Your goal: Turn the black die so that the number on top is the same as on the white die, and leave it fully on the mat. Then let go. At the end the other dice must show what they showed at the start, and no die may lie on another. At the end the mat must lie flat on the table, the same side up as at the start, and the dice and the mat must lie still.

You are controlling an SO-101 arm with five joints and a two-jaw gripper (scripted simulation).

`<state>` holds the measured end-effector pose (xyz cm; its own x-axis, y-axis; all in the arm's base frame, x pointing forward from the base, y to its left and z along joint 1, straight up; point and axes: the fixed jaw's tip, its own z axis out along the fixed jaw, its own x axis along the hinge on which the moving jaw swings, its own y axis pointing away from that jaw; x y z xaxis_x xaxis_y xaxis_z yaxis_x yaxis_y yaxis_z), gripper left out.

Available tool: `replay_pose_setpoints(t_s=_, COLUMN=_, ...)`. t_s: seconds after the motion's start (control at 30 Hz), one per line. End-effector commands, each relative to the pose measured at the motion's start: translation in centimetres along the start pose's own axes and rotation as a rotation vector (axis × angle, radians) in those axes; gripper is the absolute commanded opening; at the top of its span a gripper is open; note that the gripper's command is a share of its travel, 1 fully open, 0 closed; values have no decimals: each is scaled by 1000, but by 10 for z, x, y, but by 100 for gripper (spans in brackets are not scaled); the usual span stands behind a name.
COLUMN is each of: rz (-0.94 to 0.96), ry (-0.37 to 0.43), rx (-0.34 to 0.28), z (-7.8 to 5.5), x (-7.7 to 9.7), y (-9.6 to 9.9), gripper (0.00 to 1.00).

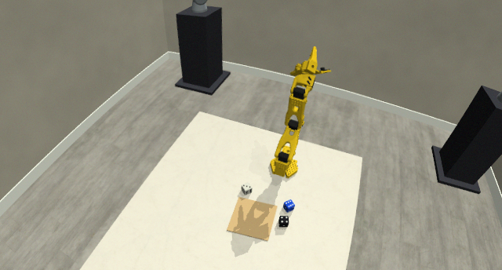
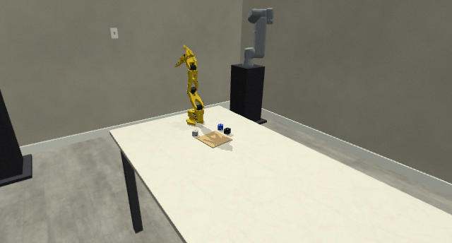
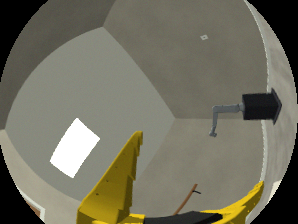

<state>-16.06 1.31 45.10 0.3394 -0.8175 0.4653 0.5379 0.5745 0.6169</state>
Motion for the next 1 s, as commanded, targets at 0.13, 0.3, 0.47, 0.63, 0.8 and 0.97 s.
replay_pose_setpoints(t_s=0.13, rz=-1, ry=2, rx=-1, z=0, x=1, y=0, gripper=100)
replay_pose_setpoints(t_s=0.3, rz=-1, ry=2, rx=-1, z=0, x=1, y=0, gripper=100)
replay_pose_setpoints(t_s=0.47, rz=-1, ry=2, rx=-1, z=0, x=1, y=0, gripper=100)
replay_pose_setpoints(t_s=0.63, rz=-1, ry=-25, rx=34, z=5, x=-8, y=-11, gripper=100)
replay_pose_setpoints(t_s=0.8, rz=5, ry=-9, rx=5, z=3, x=-5, y=-6, gripper=99)
replay_pose_setpoints(t_s=0.97, rz=20, ry=44, rx=-82, z=-2, x=3, y=10, gripper=97)
